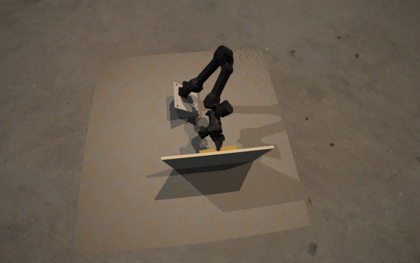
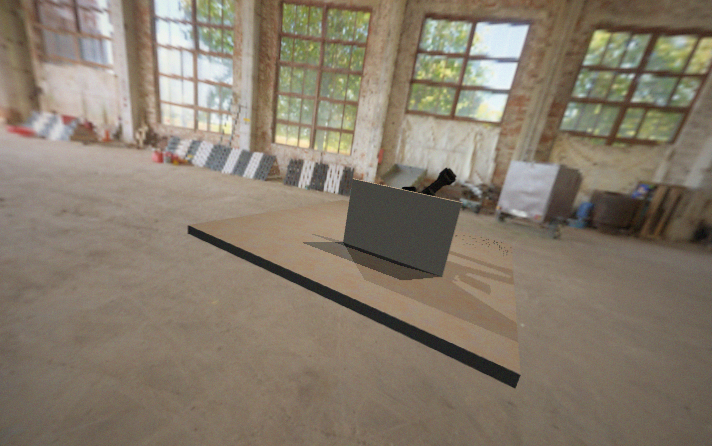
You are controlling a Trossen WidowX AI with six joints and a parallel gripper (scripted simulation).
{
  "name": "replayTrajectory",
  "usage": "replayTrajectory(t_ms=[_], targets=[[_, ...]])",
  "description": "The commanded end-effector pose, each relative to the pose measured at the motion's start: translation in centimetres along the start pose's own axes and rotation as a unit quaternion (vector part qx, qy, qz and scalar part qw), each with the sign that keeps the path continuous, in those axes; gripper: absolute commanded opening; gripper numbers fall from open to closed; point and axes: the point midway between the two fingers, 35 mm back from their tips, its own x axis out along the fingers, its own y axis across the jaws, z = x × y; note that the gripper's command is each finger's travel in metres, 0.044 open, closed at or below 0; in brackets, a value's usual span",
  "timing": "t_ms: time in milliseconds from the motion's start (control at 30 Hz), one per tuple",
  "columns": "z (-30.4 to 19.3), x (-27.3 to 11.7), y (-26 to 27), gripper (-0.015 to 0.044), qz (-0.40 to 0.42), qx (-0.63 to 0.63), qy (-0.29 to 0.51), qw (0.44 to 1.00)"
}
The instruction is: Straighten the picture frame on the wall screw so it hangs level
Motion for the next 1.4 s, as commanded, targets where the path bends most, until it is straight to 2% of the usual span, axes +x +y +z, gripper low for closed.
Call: replayTrajectory(t_ms=[0,1333,1367], targets=[[-0.02,0.00,-0.03,0.0000,0.000,-0.012,0.000,1.000],[-0.06,-0.01,-0.29,0.0000,0.000,-0.116,-0.002,0.993],[-0.03,-0.01,-0.27,0.0026,0.000,-0.107,-0.002,0.994]])
